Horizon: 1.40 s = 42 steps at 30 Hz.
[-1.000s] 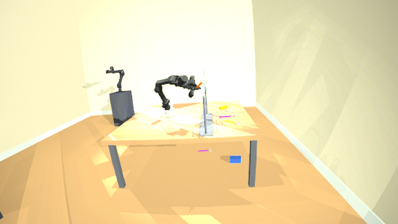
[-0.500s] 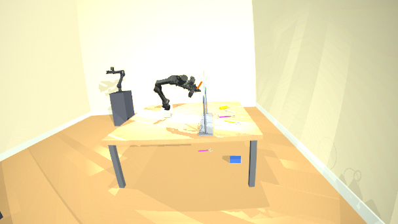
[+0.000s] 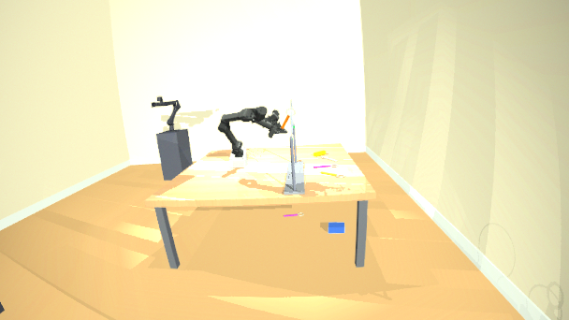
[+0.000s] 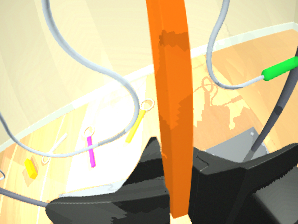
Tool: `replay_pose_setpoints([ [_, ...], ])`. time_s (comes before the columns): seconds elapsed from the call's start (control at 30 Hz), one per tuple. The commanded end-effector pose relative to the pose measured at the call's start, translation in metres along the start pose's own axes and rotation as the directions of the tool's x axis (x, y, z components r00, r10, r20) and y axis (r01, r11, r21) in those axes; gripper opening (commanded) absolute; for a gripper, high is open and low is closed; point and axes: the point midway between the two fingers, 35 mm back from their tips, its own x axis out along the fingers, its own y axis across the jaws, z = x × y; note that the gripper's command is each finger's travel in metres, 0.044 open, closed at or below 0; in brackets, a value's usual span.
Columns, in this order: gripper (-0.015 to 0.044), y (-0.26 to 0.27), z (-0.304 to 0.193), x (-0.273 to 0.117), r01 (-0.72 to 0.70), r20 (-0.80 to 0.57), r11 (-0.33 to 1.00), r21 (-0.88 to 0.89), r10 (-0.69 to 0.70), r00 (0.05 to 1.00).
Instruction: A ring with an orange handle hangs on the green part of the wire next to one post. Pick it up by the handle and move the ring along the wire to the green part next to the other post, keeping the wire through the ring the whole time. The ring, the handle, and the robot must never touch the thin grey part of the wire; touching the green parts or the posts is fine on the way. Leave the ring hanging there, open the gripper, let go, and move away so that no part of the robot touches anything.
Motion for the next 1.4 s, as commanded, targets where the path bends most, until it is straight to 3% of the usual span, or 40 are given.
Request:
replay_pose_setpoints([
  [0.0, -0.0150, -0.006, 0.000, -0.001, 0.052, 0.008, 0.995, -0.080, -0.052, 0.999],
  [0.63, -0.0150, -0.031, 0.007, -0.002, 0.265, 0.096, 0.873, -0.409, -0.248, 0.964],
  [1.37, -0.0150, -0.054, 0.024, -0.010, 0.466, 0.271, 0.553, -0.690, -0.400, 0.875],
])
